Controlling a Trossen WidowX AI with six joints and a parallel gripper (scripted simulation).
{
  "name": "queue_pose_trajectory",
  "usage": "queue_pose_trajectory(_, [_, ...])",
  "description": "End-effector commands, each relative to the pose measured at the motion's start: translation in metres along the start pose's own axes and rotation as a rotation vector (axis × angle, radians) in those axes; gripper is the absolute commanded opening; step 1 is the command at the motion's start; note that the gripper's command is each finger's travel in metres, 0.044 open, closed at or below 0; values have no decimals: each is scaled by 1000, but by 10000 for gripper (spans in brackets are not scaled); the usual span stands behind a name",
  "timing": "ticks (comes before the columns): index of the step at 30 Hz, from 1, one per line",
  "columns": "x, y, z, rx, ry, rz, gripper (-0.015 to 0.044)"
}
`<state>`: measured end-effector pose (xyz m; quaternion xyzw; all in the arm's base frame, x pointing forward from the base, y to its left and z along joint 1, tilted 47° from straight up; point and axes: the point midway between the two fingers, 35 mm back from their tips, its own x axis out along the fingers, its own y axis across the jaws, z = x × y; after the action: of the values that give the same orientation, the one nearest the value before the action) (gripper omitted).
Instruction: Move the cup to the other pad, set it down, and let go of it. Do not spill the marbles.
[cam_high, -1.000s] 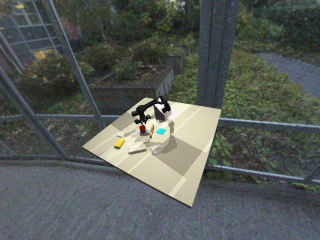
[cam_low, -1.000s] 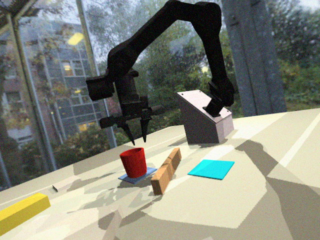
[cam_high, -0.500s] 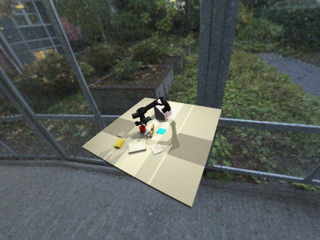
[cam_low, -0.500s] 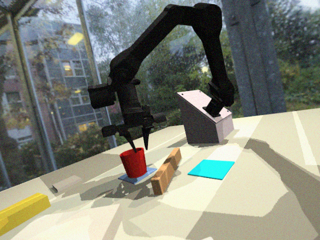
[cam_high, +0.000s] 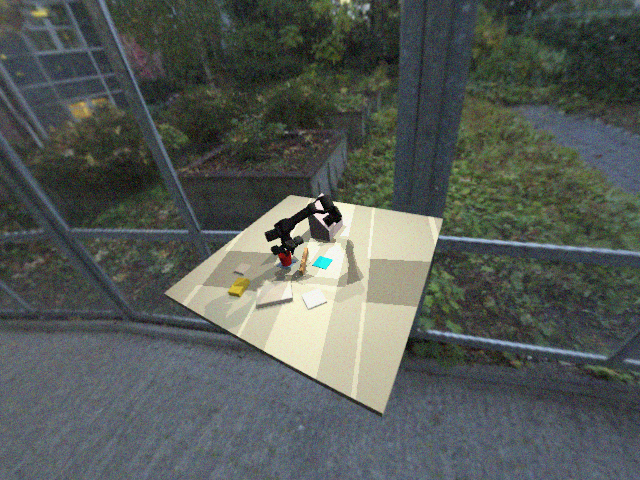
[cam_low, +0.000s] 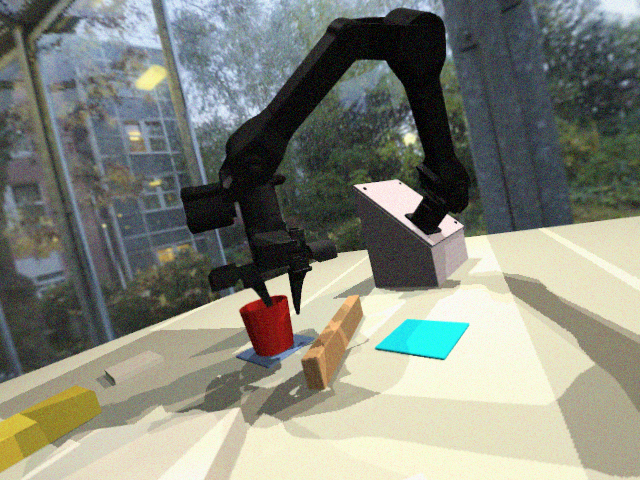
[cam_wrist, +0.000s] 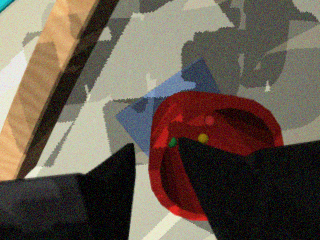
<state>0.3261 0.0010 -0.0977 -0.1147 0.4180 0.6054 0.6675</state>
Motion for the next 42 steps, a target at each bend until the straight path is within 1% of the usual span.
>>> queue_pose_trajectory(1, [7,2,0,7,-6,3,148])
queue_pose_trajectory(6, [8,2,0,7,-6,3,148])
queue_pose_trajectory(9, [6,1,0,1,0,2,69])
queue_pose_trajectory(19, [6,1,0,1,0,2,2])
queue_pose_trajectory(25, [2,1,0,1,0,2,0])
queue_pose_trajectory(38, [-53,2,-1,7,-3,2,0])
queue_pose_trajectory(42, [-56,3,-1,8,-4,2,0])
